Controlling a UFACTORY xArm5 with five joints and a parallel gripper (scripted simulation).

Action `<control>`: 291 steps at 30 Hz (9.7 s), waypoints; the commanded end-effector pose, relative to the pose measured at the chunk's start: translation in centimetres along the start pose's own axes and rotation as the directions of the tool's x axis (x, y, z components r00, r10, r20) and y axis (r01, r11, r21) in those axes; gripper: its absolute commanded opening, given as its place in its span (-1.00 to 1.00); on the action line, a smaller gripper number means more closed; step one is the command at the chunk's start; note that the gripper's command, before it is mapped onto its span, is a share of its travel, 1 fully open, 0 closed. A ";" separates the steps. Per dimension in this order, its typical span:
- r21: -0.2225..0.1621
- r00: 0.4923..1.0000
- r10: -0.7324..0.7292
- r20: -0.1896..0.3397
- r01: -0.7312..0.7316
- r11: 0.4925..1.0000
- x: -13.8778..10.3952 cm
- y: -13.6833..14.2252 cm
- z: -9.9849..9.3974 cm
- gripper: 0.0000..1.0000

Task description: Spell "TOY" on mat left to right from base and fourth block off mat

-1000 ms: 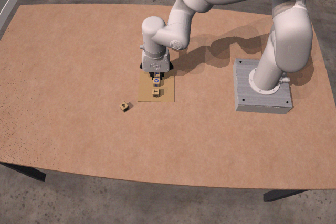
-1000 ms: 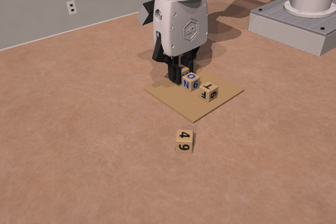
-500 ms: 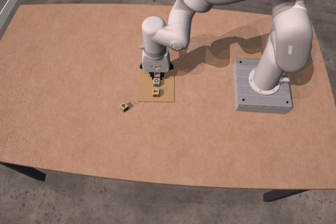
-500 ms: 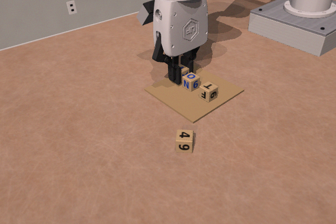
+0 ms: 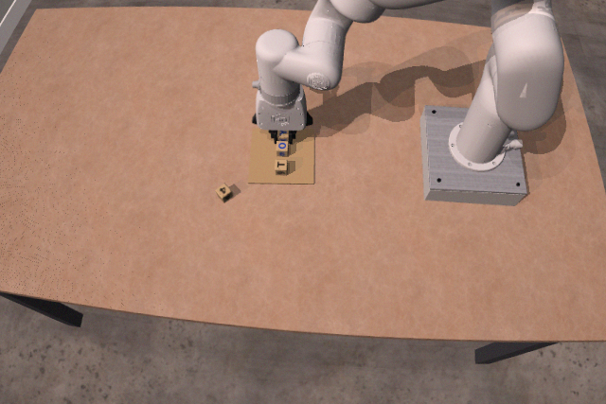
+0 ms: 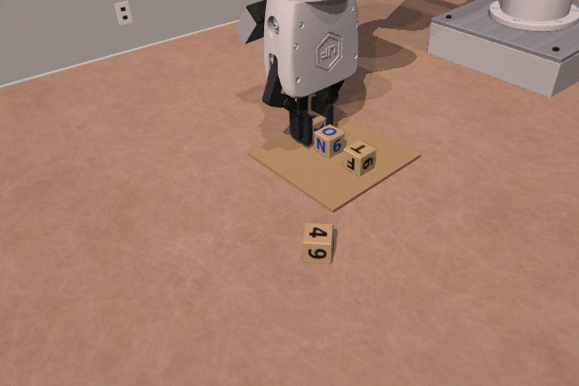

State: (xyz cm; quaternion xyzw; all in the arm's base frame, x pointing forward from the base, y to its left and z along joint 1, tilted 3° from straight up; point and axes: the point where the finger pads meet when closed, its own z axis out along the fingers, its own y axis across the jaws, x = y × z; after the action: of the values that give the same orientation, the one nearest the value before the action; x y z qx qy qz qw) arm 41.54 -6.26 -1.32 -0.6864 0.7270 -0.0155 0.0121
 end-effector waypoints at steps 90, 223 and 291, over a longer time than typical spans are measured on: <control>0.003 1.000 0.000 0.000 0.000 1.000 0.0 -0.1 0.0 -0.57; 0.003 1.000 -0.001 0.000 0.001 1.000 0.0 -0.1 -8.3 1.00; 0.003 1.000 -0.004 0.000 0.004 1.000 -0.2 0.0 -6.0 -0.12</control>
State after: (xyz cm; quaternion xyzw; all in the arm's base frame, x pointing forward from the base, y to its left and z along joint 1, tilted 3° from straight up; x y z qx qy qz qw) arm 41.14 -6.02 4.90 -0.6878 0.7257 -0.0154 0.0121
